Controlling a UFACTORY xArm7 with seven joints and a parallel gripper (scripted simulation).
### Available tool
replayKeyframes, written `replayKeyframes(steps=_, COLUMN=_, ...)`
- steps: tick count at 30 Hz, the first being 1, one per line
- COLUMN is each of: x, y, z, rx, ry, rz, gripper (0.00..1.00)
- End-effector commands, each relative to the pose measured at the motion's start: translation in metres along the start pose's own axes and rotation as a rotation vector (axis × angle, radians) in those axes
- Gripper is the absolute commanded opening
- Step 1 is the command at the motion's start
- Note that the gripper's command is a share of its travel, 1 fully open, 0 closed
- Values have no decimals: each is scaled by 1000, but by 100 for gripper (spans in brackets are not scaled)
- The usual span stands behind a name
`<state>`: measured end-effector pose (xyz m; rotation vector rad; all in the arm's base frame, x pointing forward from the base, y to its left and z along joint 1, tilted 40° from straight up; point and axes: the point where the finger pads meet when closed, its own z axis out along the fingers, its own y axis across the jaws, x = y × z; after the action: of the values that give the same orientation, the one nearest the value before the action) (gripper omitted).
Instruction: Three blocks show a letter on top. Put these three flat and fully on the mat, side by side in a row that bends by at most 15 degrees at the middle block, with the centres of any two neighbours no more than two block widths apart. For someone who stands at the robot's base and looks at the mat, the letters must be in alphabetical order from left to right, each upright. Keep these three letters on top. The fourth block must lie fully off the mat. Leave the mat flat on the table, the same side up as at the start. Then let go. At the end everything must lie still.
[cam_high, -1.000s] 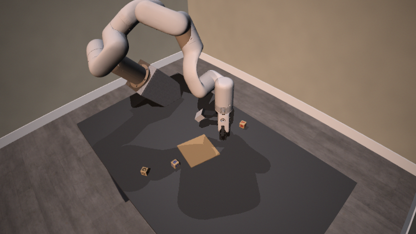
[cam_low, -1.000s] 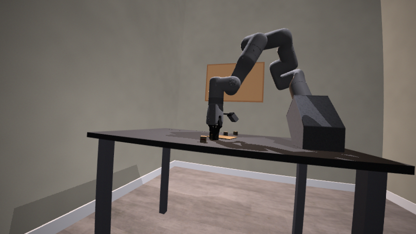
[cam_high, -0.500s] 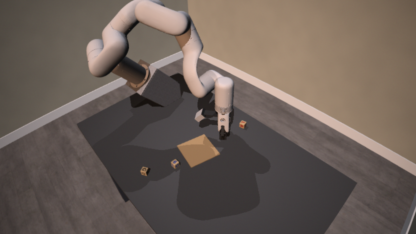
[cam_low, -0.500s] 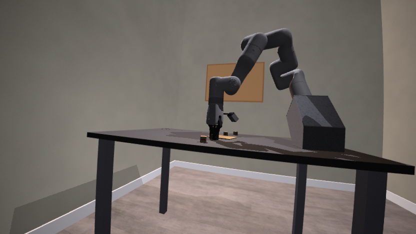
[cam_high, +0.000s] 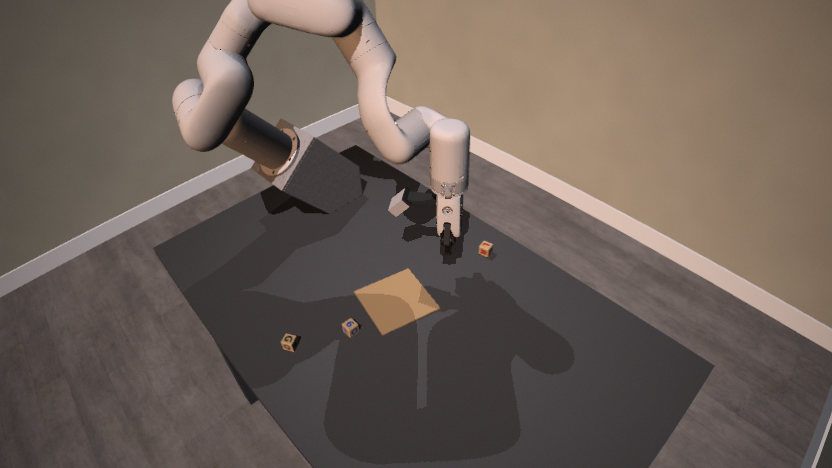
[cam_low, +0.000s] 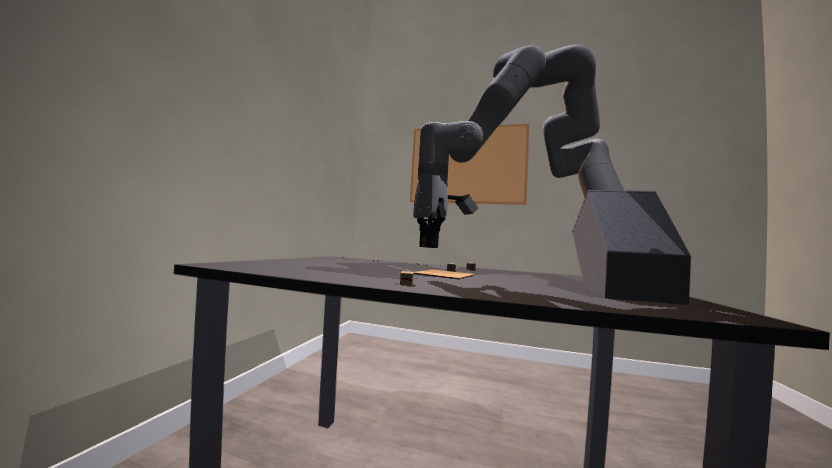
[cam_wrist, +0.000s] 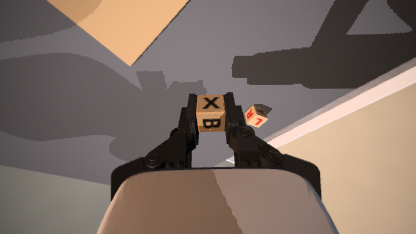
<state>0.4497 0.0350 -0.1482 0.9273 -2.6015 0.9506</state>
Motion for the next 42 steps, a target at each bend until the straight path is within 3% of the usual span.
replayKeyframes(steps=1, x=1, y=0, z=-14, rx=1, ry=0, rz=0, gripper=21)
replayKeyframes(steps=5, x=1, y=0, z=-23, rx=1, ry=0, rz=0, gripper=21)
replayKeyframes(steps=20, x=3, y=-1, z=-23, rx=1, ry=3, rz=36, gripper=21)
replayKeyframes(steps=42, x=34, y=-21, z=-15, rx=16, ry=39, rz=720, gripper=21)
